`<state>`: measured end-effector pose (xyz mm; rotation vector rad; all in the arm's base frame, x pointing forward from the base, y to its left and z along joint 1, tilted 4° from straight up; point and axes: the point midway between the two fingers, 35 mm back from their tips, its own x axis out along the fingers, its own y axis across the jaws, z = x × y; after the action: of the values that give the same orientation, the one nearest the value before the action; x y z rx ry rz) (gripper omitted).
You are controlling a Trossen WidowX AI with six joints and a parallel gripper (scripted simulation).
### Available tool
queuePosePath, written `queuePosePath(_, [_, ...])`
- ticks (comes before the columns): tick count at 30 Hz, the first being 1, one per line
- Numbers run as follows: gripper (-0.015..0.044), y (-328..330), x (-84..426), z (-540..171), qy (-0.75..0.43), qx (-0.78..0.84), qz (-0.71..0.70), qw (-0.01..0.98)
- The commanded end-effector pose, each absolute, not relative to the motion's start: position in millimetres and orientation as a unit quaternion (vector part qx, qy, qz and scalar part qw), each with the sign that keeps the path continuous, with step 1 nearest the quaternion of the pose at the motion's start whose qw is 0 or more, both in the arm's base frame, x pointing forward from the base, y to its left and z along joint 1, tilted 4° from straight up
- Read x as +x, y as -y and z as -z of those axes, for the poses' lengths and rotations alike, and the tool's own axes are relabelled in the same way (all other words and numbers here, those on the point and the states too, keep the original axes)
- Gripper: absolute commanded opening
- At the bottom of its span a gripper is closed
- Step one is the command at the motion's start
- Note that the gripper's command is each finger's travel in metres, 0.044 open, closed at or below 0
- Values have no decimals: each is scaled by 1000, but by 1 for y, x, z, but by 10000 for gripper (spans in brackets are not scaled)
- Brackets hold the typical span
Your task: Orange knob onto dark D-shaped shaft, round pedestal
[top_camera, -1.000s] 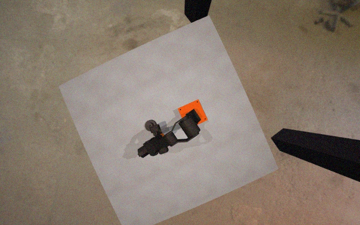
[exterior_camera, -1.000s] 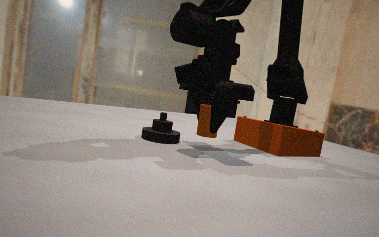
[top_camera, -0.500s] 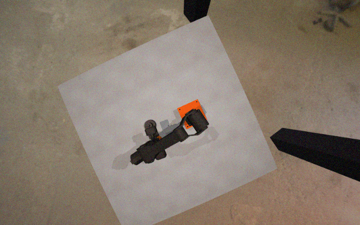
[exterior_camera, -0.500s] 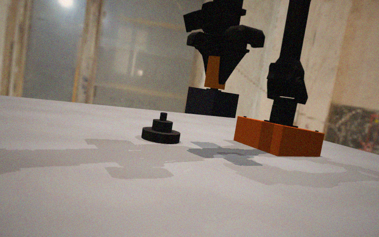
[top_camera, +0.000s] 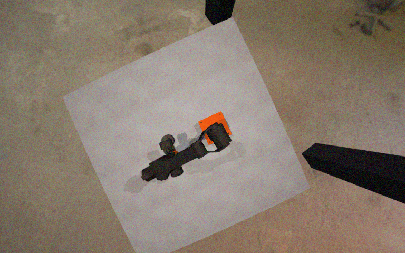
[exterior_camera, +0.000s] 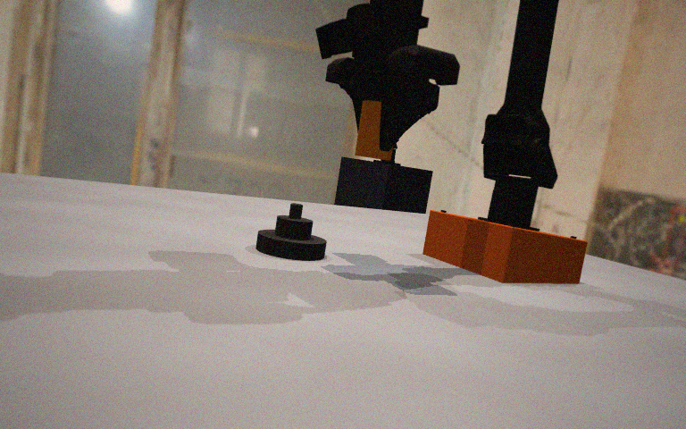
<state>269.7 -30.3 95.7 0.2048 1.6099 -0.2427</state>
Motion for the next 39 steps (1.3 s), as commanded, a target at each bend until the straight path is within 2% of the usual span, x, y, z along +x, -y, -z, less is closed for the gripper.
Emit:
queuePosePath(1, [0,42,275,-92,-716,90,109,684])
queuePosePath(29, [0,121,289,-55,-715,82,104,687])
queuePosePath(39, [0,124,289,-36,-715,82,104,687])
